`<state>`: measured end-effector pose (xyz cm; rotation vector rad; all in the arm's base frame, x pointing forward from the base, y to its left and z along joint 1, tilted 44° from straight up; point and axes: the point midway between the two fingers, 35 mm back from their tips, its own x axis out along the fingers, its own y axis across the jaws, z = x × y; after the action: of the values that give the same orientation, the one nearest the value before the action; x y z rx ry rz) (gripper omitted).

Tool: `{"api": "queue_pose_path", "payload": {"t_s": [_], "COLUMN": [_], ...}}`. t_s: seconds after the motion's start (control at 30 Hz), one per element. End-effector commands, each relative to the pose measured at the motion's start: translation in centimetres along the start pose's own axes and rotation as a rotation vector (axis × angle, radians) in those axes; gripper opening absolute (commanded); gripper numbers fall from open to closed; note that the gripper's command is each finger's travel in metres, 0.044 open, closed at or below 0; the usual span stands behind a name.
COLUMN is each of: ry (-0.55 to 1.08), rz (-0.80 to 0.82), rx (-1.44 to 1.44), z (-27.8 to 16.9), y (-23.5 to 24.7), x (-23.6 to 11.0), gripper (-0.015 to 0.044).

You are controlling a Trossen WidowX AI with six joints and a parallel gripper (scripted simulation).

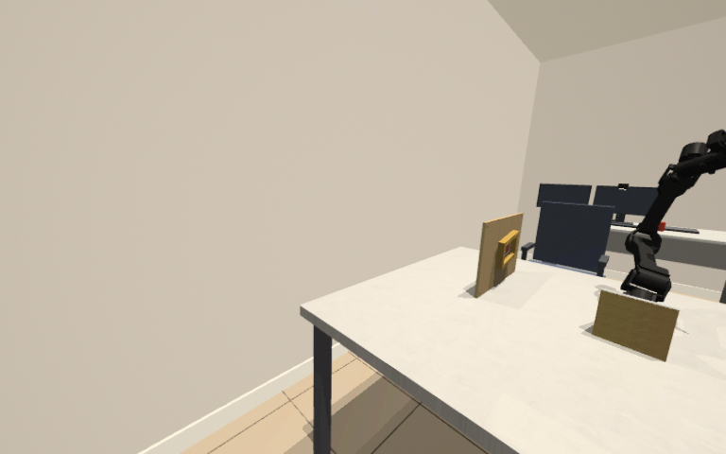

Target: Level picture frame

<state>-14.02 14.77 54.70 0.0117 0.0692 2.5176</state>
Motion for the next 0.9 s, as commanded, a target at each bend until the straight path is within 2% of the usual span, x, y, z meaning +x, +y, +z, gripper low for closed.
{"api": "queue_pose_path", "payload": {"t_s": [0.0, 0.13, 0.17, 0.33, 0.53, 0.87], "ry": [0.000, -0.013, -0.019, -0.066, -0.170, -0.450], "rz": [-0.011, -0.243, -0.312, -0.661, -1.084, -1.770], "rx": [0.003, 0.054, 0.069, 0.147, 0.248, 0.354], "z": [-0.1, -2.0, -2.6, -6.1, -11.5, -22.1], "y": [-0.2, -4.0, -5.1, -9.9, -14.0, -15.5], "x": [-0.1, -1.6, -2.2, -6.0, -12.3, -24.5], "gripper": [0.0374, 0.0269, 0.0260, 0.0260, 0.0260, 0.0260]}}
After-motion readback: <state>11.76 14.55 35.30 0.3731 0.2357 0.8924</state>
